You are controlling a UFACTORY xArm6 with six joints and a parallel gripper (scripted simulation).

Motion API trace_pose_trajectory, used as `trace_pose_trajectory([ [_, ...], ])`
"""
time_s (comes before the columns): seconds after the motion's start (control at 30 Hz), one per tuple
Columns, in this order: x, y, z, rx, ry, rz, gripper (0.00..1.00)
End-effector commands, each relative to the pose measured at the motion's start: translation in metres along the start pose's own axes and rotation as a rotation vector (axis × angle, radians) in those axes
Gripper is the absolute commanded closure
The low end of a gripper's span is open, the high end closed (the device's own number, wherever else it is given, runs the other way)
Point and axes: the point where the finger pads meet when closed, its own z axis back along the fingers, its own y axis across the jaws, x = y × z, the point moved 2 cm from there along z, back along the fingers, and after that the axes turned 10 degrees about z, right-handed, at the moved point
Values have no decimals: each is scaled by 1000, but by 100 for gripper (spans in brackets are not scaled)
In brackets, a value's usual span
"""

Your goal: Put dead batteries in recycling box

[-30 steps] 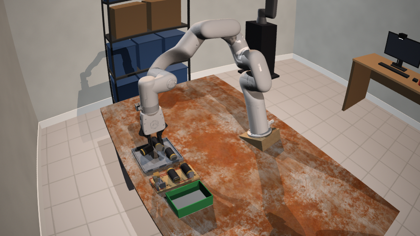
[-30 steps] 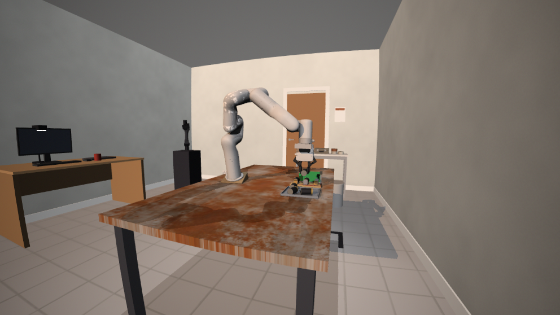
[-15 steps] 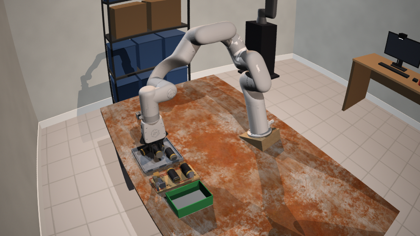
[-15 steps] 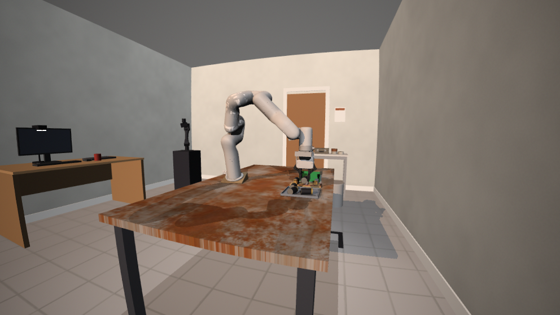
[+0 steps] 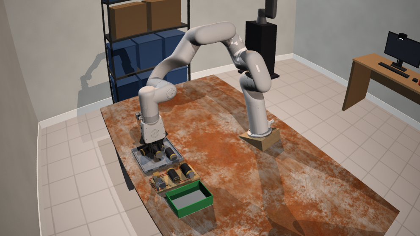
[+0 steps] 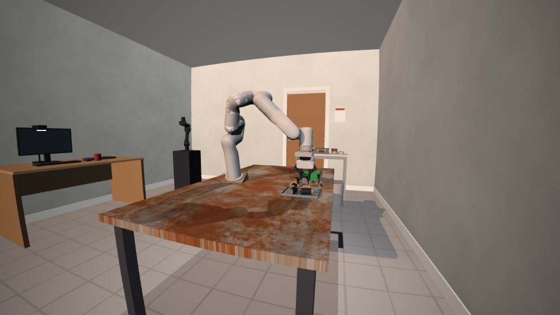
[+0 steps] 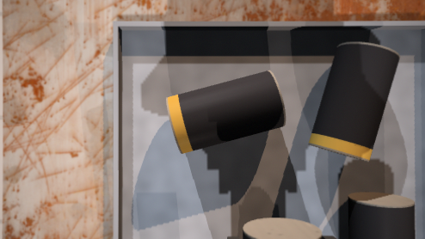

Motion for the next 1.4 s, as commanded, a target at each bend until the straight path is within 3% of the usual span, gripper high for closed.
trace_pose_trajectory([
  [0.0, -1, -1, 2, -5, 1, -1, 72],
  [0.23, -1, -1, -2, -5, 1, -1, 72],
  [0.57, -1, -2, -41, -5, 1, -1, 72],
  [1.03, -1, -2, -43, -5, 1, -1, 72],
  [1.07, -1, -2, -43, -5, 1, -1, 49],
  [1.37, -1, -2, -43, -5, 1, -1, 49],
])
